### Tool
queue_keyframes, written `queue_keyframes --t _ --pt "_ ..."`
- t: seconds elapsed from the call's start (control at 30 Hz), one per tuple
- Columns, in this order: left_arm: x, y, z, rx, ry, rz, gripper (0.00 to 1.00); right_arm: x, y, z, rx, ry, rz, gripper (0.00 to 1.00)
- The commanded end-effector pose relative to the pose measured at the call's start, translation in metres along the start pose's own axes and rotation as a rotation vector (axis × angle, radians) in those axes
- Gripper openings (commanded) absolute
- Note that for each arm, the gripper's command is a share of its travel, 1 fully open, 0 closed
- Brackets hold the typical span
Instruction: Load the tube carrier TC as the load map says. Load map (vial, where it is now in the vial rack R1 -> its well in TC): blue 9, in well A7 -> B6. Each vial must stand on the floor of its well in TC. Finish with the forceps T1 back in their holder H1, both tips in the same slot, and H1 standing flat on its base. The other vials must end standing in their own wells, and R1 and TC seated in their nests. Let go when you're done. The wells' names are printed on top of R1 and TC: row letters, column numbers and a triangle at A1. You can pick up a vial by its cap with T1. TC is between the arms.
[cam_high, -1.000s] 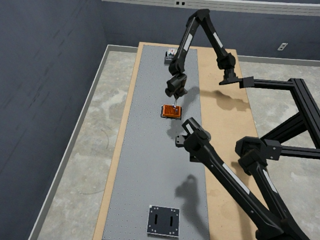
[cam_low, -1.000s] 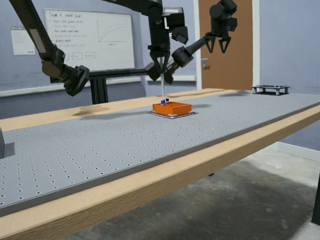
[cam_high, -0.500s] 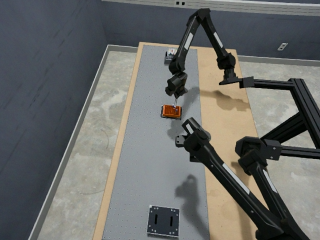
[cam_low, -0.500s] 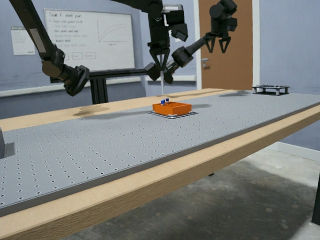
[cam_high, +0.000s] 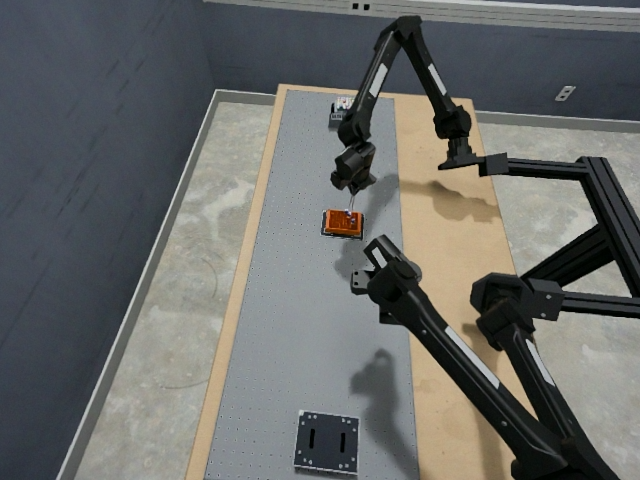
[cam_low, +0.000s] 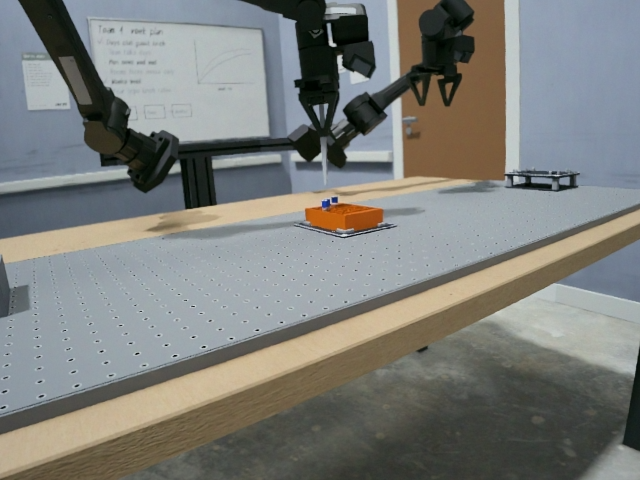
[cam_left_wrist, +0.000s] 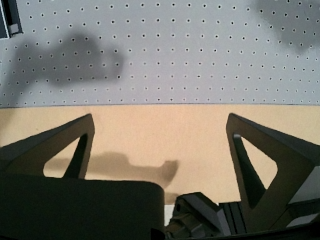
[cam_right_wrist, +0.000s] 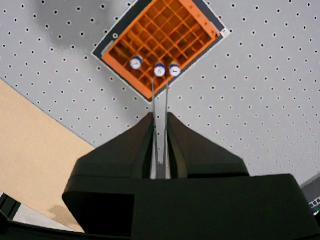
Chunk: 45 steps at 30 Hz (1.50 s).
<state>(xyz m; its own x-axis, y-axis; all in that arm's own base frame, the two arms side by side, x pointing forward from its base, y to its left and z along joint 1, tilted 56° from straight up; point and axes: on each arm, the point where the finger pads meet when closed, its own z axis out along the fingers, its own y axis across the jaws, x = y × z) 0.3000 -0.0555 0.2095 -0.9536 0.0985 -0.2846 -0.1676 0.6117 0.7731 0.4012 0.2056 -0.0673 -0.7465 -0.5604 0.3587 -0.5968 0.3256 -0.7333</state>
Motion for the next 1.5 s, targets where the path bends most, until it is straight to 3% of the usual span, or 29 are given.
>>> queue_keyframes --t 0.0,1.07,1.47 --pt "-0.006 0.002 -0.005 0.003 -0.006 -0.015 1.00 -0.012 -0.006 -0.013 -0.004 -0.017 0.033 0.11" --pt "-0.006 0.002 -0.005 0.003 -0.006 -0.015 1.00 -0.012 -0.002 -0.011 -0.001 -0.012 0.025 0.07" --pt "-0.006 0.002 -0.005 0.003 -0.006 -0.015 1.00 -0.006 0.000 0.001 -0.003 0.004 0.026 0.07"
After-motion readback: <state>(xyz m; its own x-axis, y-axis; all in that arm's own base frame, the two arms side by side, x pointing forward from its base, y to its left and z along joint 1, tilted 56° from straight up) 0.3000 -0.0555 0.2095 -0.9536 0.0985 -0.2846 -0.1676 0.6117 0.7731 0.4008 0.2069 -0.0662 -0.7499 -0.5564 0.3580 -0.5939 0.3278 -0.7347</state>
